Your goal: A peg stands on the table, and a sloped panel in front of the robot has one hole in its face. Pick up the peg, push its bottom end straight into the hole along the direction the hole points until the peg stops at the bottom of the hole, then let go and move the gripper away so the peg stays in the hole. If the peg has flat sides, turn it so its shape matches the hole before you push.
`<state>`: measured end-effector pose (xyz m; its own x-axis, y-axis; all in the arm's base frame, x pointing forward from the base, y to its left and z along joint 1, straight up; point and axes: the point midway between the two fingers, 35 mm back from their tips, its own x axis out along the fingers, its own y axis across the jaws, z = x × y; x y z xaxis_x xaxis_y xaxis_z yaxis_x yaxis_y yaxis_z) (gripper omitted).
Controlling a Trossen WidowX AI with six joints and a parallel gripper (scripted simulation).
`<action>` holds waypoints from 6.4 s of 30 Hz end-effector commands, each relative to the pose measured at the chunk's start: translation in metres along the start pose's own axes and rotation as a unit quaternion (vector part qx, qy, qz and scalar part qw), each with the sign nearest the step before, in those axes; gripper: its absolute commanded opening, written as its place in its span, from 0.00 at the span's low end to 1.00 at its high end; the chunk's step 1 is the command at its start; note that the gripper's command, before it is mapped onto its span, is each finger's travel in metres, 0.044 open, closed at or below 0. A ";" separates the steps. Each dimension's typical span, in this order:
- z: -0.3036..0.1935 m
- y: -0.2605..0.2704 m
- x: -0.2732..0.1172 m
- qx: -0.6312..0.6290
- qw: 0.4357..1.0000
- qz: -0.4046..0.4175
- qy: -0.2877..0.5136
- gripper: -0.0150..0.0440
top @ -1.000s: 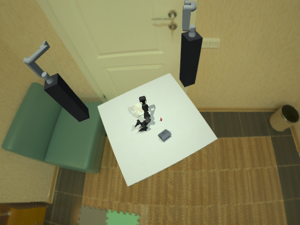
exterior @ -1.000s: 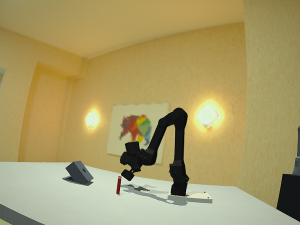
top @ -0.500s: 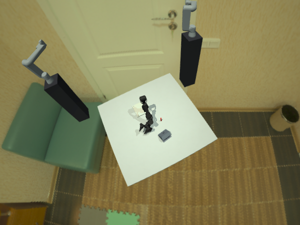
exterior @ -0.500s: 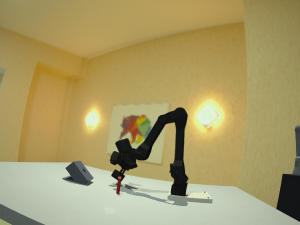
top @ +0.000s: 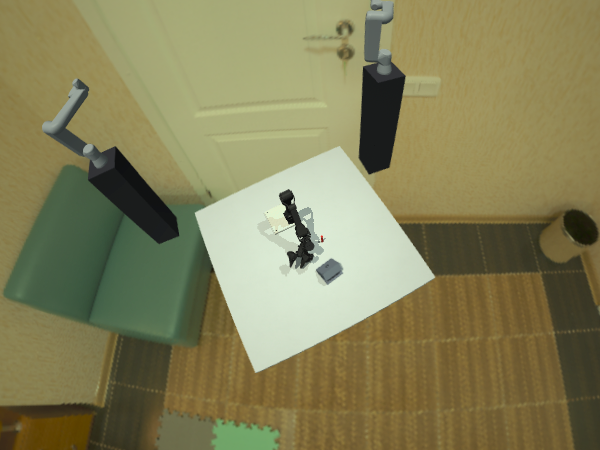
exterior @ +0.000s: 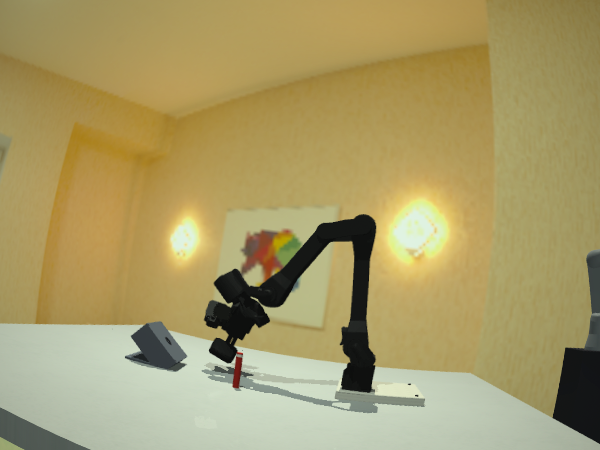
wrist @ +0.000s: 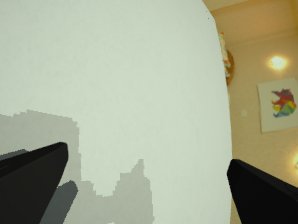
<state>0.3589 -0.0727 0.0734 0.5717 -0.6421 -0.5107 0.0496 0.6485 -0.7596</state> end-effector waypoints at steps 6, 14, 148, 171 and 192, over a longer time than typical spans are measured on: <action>0.023 0.029 -0.024 -0.022 0.995 0.093 -0.015 1.00; 0.034 0.052 -0.050 -0.043 0.984 0.171 -0.014 1.00; 0.013 0.098 -0.229 -0.144 0.858 0.471 0.141 0.25; 0.029 0.080 -0.225 -0.131 0.863 0.480 0.090 0.25; 0.044 0.072 -0.202 -0.111 0.872 0.476 0.000 0.25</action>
<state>0.2801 0.1248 0.1386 0.2383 0.1301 -0.9624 -0.6009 0.7983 -0.0409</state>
